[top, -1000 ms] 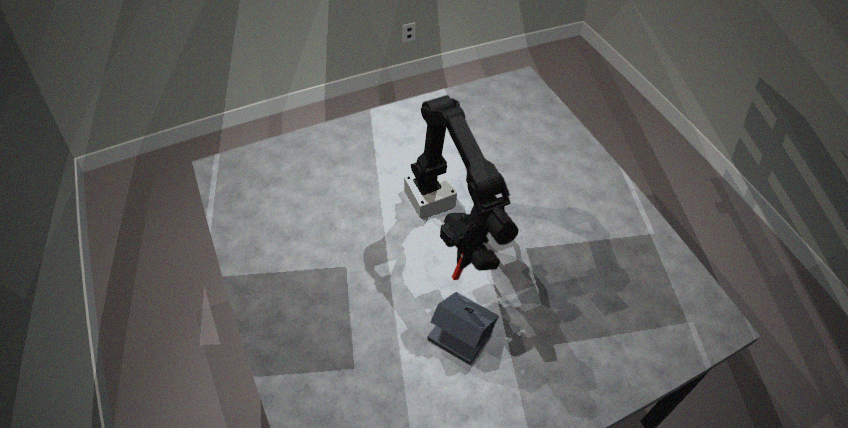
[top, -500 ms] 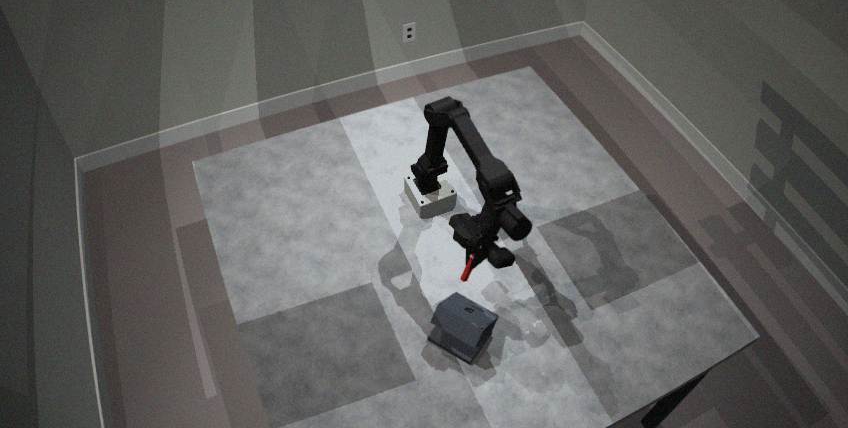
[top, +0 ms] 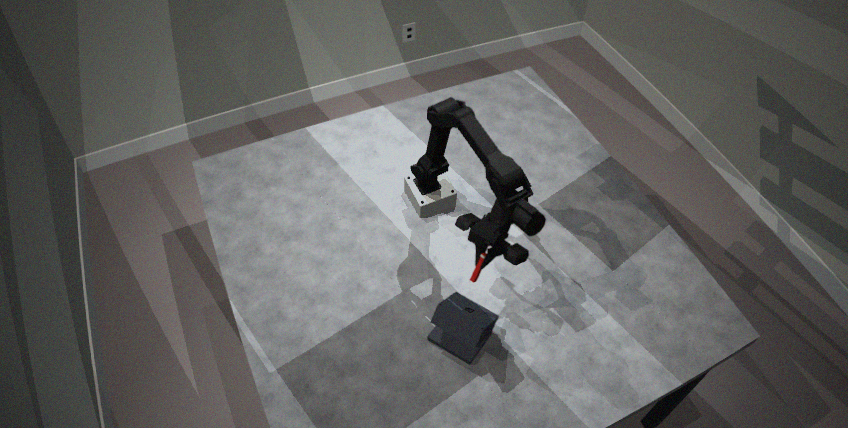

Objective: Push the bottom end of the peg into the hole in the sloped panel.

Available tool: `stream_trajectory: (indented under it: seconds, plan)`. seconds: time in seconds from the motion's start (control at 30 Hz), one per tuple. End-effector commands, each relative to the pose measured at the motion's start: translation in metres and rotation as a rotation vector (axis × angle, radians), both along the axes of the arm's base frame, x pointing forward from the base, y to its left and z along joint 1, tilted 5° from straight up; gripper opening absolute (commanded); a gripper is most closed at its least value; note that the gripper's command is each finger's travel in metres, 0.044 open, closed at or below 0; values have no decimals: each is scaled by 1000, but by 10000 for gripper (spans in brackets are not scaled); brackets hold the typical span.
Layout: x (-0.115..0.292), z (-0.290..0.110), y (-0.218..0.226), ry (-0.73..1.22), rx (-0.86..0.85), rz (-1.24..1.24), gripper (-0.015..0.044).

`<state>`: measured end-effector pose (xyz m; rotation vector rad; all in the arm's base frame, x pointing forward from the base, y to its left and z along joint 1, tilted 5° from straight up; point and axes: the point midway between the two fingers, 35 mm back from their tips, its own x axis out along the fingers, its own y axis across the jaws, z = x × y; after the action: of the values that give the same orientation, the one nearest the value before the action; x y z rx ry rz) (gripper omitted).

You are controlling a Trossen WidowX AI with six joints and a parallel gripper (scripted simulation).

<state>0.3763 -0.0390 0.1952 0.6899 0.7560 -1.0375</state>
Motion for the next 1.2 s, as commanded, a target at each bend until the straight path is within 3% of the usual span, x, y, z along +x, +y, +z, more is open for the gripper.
stream_trajectory:
  seconds: [0.0,1.17]
  plan:
    - [5,4,6,9,-35,50,0]
    - [32,-33,-13,29,-102,146,0]
